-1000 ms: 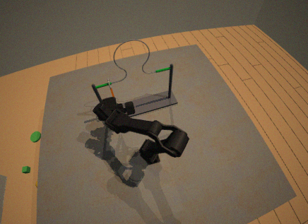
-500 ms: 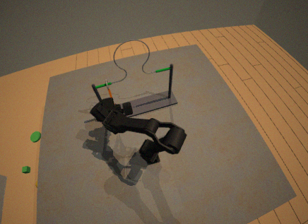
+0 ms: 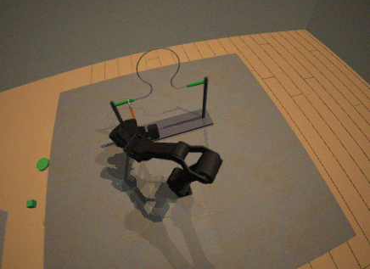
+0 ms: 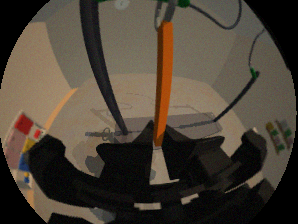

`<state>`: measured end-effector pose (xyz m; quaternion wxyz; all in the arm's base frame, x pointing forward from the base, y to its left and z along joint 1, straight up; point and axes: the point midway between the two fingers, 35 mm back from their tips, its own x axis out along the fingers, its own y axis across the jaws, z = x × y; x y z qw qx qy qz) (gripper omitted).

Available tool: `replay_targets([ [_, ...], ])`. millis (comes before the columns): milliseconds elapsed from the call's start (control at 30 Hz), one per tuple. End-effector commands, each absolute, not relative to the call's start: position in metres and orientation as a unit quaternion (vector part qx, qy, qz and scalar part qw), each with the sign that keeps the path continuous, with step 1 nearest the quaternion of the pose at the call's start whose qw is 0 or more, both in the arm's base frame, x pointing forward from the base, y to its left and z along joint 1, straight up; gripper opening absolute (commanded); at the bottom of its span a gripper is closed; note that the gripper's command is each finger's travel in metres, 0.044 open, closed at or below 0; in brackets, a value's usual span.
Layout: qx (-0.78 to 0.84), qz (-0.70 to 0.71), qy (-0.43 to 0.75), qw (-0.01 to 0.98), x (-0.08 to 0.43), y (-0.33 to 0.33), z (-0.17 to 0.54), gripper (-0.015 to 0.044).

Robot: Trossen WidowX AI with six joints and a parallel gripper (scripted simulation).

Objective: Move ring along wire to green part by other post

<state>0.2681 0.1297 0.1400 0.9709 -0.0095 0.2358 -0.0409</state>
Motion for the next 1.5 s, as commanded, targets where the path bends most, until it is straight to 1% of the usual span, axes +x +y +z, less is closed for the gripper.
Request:
replay_targets([
  [0, -0.01, -0.043, 0.236, 0.971, 0.267, 0.129, 0.138, -0.015],
  [367, -0.01, -0.043, 0.236, 0.971, 0.267, 0.129, 0.138, -0.015],
  [767, -0.01, -0.041, 0.236, 0.971, 0.266, 0.13, 0.14, 0.016],
  [1267, -0.009, -0.043, 0.239, 0.97, 0.225, 0.133, 0.16, 0.016],
  [1467, -0.01, -0.043, 0.238, 0.97, 0.223, 0.133, 0.161, 0.016],
])
